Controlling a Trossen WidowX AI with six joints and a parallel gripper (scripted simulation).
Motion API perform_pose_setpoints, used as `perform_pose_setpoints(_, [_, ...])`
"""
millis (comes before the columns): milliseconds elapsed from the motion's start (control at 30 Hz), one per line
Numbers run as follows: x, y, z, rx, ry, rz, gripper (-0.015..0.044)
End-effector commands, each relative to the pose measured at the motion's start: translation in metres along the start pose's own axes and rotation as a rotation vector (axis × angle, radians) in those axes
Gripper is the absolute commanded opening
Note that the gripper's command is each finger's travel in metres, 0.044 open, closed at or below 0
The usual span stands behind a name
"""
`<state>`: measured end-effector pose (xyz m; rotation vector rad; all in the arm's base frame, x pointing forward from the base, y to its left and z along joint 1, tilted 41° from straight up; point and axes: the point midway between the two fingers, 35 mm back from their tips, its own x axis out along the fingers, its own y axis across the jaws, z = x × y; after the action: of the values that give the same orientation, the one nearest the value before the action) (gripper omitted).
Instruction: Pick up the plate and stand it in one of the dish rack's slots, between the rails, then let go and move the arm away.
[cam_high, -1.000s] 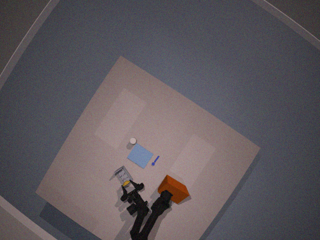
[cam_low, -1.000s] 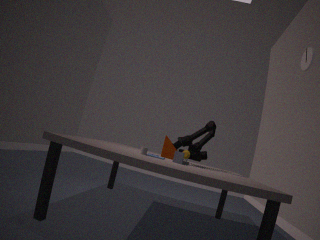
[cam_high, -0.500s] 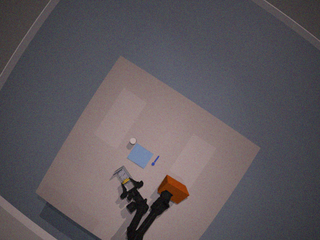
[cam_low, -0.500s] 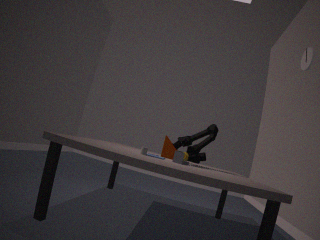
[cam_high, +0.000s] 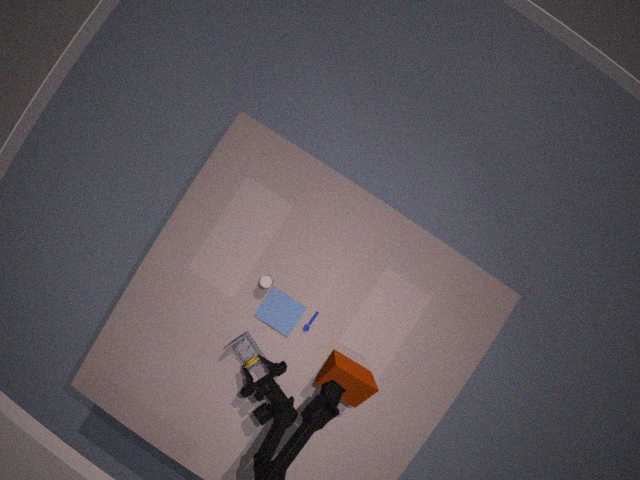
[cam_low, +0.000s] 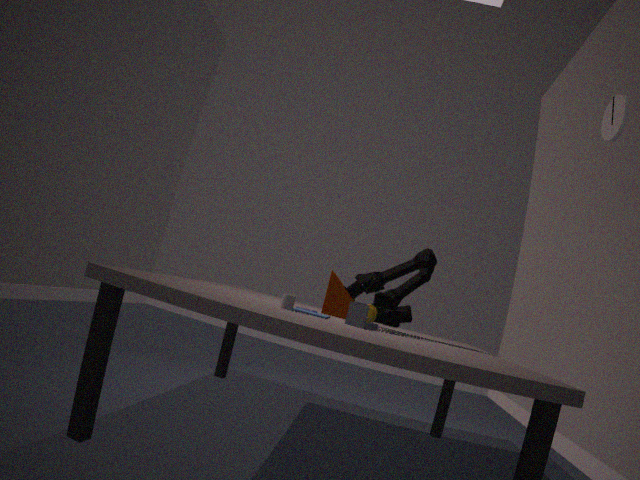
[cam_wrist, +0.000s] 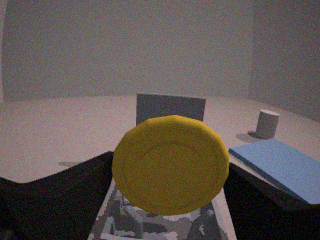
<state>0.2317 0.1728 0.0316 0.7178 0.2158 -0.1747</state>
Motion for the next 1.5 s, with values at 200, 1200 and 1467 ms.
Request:
perform_pose_setpoints(200, [0.0, 0.0, 0.0, 0.0, 0.0, 0.0, 0.0236])
perform_pose_setpoints(1200, [0.007, 0.015, 0.098, -0.024, 0.002, -0.009, 0.04])
perform_pose_setpoints(1467, [0.007, 0.017, 0.117, -0.032, -0.005, -0.003, 0.04])
